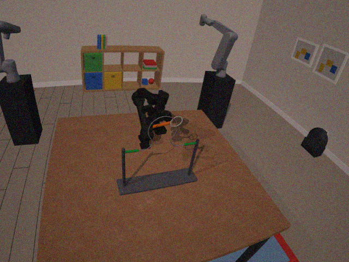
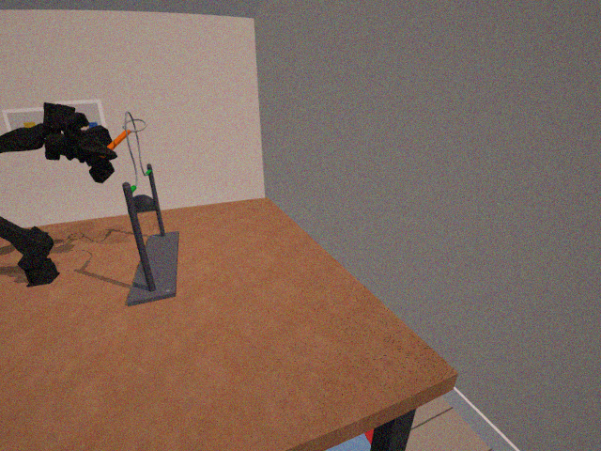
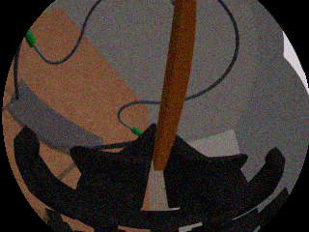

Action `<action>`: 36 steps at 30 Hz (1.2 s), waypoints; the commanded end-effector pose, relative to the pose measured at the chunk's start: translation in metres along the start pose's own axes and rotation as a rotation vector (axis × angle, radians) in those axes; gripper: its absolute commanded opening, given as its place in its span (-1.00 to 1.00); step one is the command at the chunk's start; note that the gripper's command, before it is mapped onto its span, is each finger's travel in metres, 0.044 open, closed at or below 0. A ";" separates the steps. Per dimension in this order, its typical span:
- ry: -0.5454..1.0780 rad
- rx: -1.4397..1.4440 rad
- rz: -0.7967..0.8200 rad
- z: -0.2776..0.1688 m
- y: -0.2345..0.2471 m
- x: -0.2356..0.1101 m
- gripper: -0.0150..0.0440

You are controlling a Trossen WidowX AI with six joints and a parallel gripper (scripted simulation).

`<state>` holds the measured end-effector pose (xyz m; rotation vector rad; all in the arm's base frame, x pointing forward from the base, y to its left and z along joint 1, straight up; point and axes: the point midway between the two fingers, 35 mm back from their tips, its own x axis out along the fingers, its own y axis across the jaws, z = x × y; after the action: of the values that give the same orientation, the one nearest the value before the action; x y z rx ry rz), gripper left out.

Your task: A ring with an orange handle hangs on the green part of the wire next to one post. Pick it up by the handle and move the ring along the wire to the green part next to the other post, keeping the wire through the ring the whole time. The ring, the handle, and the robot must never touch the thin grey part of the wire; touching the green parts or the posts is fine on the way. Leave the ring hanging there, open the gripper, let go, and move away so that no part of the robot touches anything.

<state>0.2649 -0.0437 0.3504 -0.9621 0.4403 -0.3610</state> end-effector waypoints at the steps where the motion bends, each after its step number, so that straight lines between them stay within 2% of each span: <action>1: -0.005 -0.038 -0.027 -0.001 -0.002 0.000 -1.00; 36: -0.059 -0.436 -0.287 0.004 -0.024 -0.001 -1.00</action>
<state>0.2644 -0.0521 0.3714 -1.4340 0.3404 -0.4966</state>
